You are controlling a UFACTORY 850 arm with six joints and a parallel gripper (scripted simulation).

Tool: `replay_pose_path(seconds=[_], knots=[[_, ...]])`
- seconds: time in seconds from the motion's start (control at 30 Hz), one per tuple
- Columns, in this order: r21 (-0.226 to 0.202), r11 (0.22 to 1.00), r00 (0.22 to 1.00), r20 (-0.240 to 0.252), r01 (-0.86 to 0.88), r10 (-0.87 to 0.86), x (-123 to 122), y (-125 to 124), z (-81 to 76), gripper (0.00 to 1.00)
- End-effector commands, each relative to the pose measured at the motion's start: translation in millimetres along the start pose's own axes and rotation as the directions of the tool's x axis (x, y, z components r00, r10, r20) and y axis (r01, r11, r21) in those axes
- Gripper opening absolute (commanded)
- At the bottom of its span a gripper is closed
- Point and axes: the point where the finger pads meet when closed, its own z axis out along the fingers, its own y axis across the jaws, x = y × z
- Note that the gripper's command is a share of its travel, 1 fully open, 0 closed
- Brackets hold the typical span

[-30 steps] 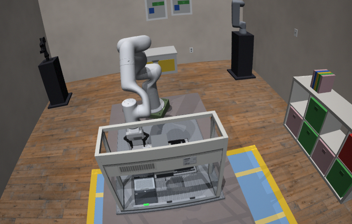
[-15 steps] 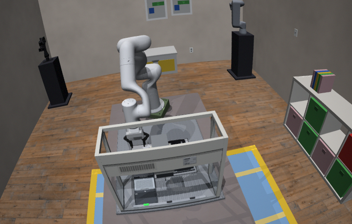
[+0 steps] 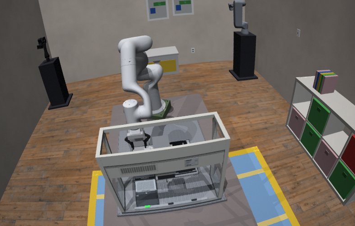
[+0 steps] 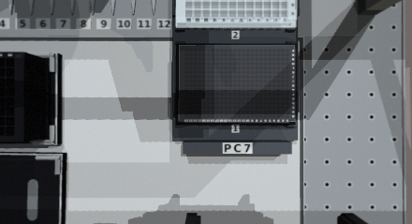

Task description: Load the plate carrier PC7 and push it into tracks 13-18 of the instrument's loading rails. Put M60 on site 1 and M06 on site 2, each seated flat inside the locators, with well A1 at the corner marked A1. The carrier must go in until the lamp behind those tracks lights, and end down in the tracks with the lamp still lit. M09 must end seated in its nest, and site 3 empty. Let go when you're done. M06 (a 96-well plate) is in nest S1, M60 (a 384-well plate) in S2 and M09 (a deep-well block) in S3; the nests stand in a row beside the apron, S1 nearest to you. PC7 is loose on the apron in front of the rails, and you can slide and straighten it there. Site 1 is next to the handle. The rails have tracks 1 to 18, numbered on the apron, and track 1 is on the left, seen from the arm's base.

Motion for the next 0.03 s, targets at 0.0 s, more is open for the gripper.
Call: replay_pose_path(seconds=[0.0], knots=[[0.000, 1.000, 1.000, -0.002, 0.000, 0.000, 0.7, 0.1, -0.8, 0.82]])
